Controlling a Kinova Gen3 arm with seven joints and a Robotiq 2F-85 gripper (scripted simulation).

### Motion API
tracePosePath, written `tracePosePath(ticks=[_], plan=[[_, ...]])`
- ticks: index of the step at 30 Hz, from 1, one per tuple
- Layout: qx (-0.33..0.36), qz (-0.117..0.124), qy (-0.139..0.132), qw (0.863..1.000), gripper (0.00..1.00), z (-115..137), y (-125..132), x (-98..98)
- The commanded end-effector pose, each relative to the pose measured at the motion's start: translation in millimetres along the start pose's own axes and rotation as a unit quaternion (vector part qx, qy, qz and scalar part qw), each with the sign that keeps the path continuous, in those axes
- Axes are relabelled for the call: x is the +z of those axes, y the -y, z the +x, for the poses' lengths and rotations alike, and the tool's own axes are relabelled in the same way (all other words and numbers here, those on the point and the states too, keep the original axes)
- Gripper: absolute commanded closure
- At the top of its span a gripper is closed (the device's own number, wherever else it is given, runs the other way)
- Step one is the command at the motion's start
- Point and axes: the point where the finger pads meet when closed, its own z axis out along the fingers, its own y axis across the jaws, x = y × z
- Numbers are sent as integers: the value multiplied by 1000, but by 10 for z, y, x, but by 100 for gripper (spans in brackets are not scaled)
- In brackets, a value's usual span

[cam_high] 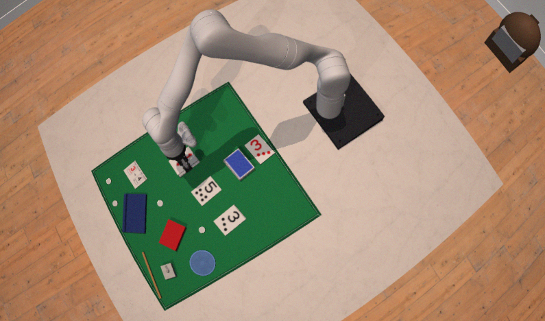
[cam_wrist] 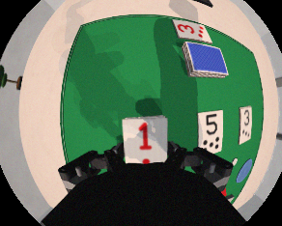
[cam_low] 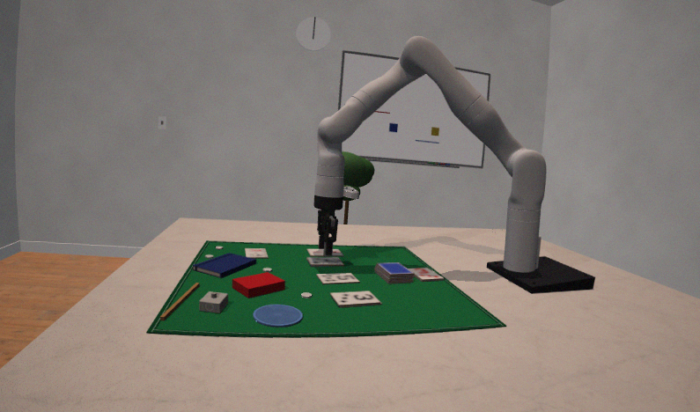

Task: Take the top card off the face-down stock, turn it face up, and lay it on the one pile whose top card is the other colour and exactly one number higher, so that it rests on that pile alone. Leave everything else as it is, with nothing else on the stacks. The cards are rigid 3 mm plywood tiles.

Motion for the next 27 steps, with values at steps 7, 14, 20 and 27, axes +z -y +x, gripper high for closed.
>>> tracePosePath(ticks=[7,14,20,27], plan=[[0,-1,-1,1000,28,2,-7,115],[0,-1,-1,1000,28,2,-7,137],[0,-1,-1,1000,28,2,-7,137],[0,-1,-1,1000,28,2,-7,137]])
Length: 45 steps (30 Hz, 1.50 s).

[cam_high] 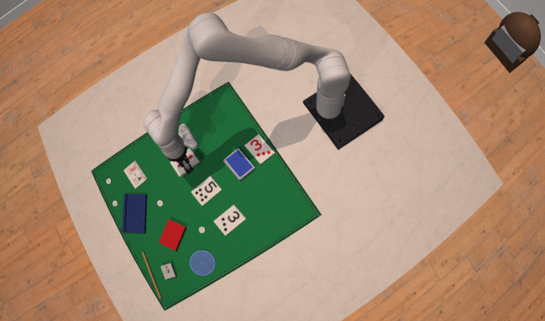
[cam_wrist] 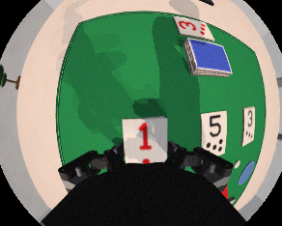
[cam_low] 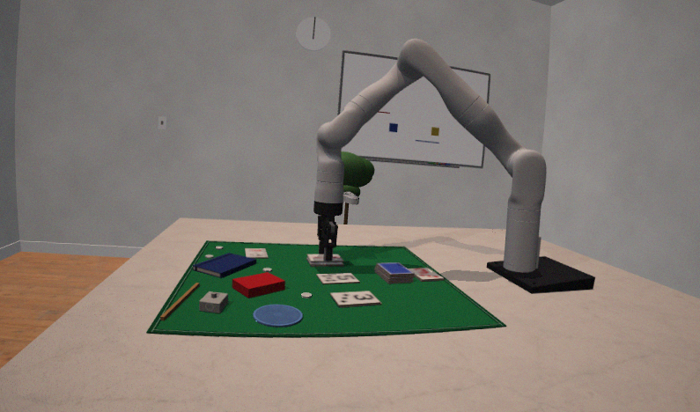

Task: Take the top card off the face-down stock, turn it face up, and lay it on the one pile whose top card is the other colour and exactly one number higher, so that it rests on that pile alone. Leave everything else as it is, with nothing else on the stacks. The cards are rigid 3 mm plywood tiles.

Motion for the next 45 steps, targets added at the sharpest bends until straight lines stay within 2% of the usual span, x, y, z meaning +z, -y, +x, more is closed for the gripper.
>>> tracePosePath(ticks=[1,33,34,45], plan=[[0,0,1,1000,28,-7,2,-10],[0,0,1,1000,28,-7,2,44],[0,0,1,1000,15,-7,2,44],[0,0,1,1000,15,-7,2,44]])
